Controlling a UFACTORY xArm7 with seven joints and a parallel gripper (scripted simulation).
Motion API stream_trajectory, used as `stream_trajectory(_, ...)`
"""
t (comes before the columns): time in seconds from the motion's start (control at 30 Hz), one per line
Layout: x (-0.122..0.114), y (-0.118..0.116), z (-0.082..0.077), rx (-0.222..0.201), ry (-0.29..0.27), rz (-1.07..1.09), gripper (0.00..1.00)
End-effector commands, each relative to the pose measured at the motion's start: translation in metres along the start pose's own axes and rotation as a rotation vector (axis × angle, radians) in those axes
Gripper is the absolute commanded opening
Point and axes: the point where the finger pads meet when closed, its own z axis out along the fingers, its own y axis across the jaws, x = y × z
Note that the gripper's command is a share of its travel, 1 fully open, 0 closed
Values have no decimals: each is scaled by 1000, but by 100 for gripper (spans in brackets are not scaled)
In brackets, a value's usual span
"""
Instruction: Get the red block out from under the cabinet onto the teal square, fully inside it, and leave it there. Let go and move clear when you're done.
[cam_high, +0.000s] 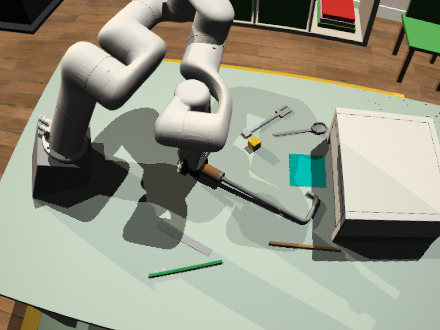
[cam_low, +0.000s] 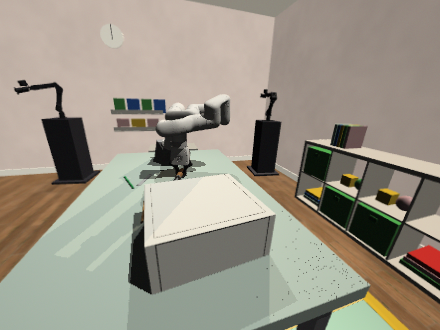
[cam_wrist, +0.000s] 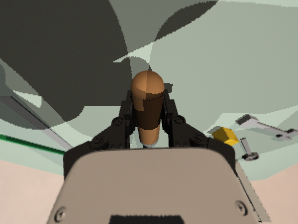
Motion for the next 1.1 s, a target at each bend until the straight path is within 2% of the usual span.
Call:
stream_trajectory(0.0, -6, -8, 0, -5, -1, -43, 0)
stream_trajectory(1.07, -39, -62, 0, -5, -2, -333, 0)
